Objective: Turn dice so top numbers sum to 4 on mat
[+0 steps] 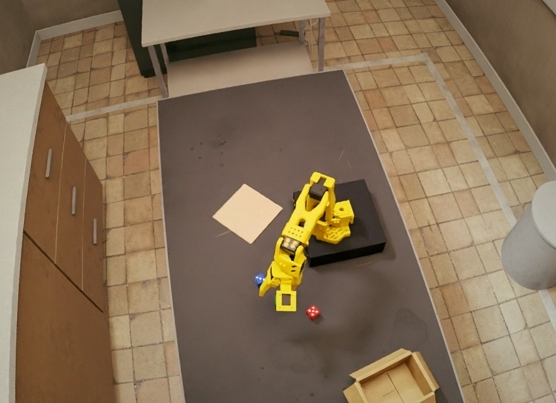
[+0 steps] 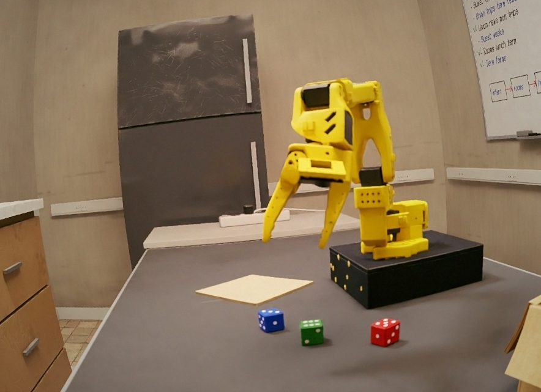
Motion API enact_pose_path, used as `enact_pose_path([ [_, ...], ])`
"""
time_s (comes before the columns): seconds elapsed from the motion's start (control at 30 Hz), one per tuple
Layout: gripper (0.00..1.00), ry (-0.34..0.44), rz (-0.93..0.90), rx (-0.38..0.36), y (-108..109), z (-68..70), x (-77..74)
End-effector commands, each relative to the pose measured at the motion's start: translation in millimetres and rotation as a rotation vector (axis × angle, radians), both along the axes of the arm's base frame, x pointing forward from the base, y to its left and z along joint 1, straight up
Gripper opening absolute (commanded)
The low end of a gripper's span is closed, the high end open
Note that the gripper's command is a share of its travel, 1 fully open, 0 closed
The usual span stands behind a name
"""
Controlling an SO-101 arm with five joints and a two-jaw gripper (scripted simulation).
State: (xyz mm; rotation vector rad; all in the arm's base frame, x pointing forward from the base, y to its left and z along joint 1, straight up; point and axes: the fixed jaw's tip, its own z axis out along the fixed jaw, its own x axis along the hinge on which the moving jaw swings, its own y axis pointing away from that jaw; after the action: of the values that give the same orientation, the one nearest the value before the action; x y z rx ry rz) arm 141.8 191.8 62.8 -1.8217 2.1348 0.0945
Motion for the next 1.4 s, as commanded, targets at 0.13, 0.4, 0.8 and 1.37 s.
enact_pose_path([
  [0.13, 0.31, 0.112, 0.004, -0.144, -11, -36.6, -6.6],
  [0.4, 0.31, 0.204, 0.004, -0.261, -23, -64.6, -16.5],
  [0.8, 0.31, 0.217, 0.012, -0.279, -27, -67.1, -16.0],
  [1.37, 0.31, 0.217, 0.012, -0.279, -27, -68.0, -16.0],
])
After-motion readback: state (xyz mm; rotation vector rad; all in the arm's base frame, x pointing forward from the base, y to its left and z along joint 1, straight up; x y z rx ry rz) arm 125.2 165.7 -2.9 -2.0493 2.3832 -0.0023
